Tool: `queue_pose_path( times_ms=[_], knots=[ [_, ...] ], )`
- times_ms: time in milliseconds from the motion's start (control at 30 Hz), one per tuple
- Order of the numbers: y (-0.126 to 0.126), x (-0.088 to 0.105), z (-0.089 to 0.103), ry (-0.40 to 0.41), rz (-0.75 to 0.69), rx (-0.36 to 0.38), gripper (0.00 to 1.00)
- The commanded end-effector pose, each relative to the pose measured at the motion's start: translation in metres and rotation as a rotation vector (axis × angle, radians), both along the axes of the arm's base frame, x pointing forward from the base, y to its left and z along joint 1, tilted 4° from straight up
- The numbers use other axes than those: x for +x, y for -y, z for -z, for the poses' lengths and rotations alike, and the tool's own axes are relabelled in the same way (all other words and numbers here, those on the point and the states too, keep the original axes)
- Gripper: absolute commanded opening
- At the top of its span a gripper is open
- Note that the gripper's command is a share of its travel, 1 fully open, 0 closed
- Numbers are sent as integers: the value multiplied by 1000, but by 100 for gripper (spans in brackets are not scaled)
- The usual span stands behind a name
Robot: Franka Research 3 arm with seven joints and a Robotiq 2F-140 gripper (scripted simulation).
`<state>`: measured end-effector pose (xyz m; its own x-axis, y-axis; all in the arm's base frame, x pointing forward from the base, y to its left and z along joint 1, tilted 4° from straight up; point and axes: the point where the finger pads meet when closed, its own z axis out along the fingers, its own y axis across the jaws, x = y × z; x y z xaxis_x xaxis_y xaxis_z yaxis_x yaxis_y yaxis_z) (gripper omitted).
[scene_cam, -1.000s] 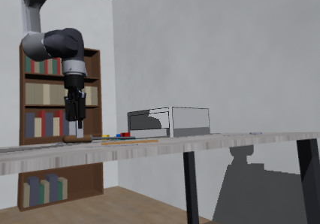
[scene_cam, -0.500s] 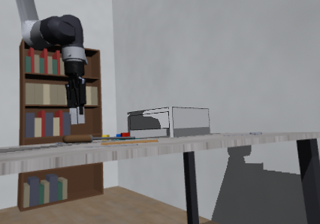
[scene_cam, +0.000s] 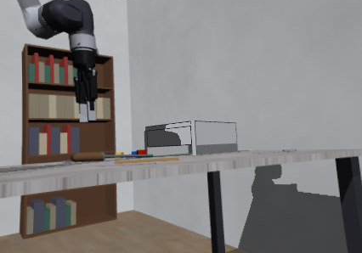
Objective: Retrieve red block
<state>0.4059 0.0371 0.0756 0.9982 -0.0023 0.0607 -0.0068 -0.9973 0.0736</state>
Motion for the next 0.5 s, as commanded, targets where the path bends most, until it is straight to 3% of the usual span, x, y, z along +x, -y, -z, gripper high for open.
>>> queue_pose_path(
  times_ms=[0,233,467],
  knots=[
    [1,-12,-4,-44,-35,-1,34],
    [0,-13,-23,-44,-35,-1,34],
    [0,-13,-29,-44,-35,-1,34]
  ],
)
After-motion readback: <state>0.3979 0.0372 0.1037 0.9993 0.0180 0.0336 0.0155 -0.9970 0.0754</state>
